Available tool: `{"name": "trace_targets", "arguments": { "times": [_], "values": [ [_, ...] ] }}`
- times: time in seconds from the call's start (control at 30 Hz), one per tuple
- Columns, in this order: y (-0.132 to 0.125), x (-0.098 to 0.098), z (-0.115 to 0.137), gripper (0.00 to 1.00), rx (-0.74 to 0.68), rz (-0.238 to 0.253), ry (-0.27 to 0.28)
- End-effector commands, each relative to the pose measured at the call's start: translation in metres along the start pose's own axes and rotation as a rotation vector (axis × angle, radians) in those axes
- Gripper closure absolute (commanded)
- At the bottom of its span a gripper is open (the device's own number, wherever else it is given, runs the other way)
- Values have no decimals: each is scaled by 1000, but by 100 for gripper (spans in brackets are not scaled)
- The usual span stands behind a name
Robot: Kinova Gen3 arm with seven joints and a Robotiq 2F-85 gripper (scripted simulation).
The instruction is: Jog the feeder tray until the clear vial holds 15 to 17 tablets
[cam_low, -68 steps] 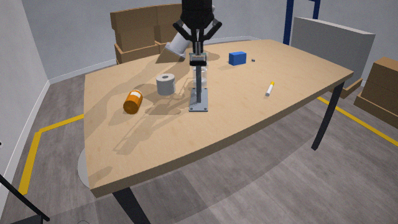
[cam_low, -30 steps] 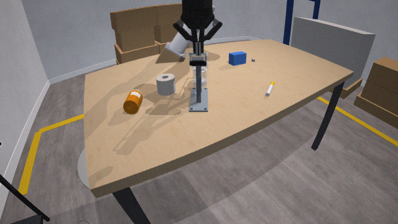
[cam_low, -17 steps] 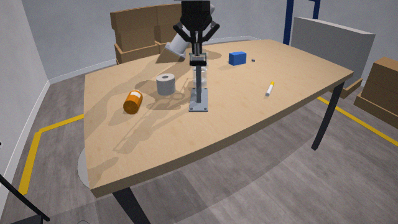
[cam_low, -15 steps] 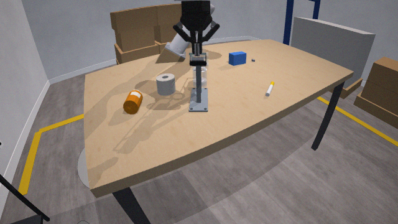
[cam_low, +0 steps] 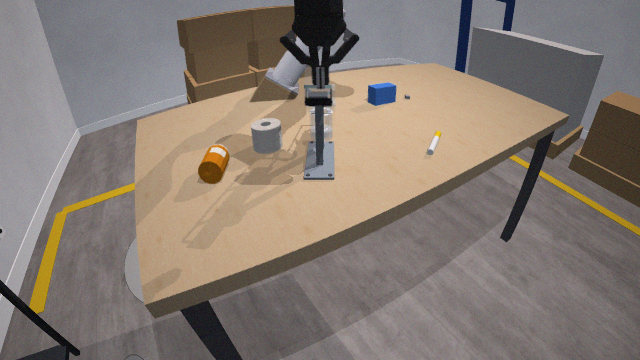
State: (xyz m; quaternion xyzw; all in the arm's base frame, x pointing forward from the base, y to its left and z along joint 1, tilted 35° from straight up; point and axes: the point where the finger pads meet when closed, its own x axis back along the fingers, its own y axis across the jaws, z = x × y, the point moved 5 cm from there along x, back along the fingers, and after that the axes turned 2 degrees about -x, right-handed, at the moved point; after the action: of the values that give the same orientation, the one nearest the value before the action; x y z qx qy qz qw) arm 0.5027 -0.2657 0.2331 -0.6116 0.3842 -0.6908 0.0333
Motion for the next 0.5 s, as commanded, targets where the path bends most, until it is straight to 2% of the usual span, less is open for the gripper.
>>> {"name": "trace_targets", "arguments": {
  "times": [0.0,0.23,0.47],
  "values": [
    [5,1,0,100,-14,-2,-7],
    [6,-1,-3,100,-18,-1,-11],
    [5,-9,-29,100,-15,-1,-6]
  ]
}}
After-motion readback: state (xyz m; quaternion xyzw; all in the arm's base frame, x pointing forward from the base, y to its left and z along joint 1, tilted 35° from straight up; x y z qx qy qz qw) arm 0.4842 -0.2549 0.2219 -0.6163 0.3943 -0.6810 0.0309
